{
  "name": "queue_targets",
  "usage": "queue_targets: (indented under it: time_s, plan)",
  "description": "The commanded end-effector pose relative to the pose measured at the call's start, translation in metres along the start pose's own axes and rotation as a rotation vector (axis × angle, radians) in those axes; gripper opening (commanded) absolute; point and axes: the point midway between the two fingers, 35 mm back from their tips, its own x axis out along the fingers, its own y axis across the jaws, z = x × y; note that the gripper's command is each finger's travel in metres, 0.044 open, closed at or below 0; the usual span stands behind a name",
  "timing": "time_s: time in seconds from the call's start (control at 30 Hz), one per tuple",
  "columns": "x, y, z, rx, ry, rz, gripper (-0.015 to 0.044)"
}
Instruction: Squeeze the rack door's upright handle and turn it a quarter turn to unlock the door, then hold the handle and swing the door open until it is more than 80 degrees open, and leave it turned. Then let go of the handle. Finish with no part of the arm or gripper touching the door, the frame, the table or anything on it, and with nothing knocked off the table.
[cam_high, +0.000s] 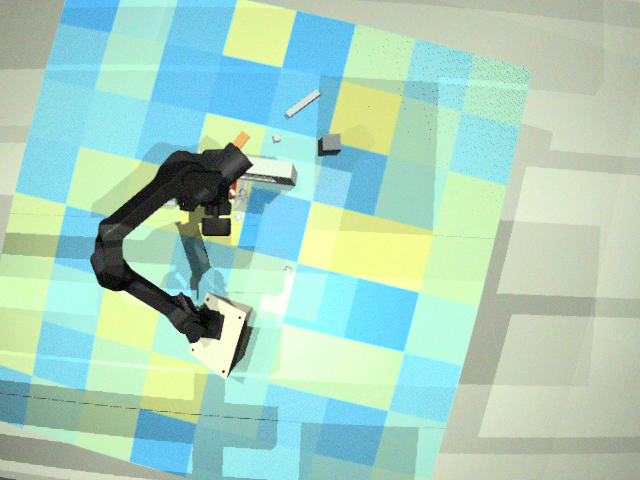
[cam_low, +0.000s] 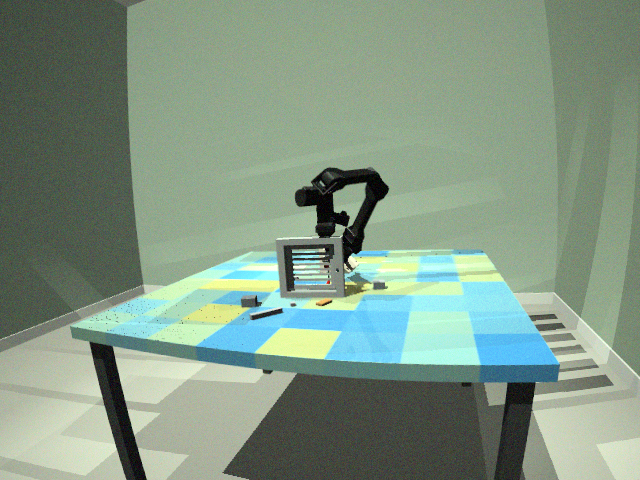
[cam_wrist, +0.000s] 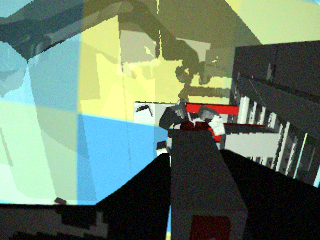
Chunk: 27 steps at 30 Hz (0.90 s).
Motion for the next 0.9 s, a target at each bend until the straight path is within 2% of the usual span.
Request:
queue_targets:
  time_s: [0.0,0.53,0.87]
  plan:
    - [0.001,-0.0003,-0.0004,-0.191,0.001,0.002,0.0012]
    - [0.001,-0.0003,-0.0004,-0.223,0.001,0.002,0.0012]
    - [0.001,-0.0003,-0.0004,-0.223,0.001,0.002,0.0274]
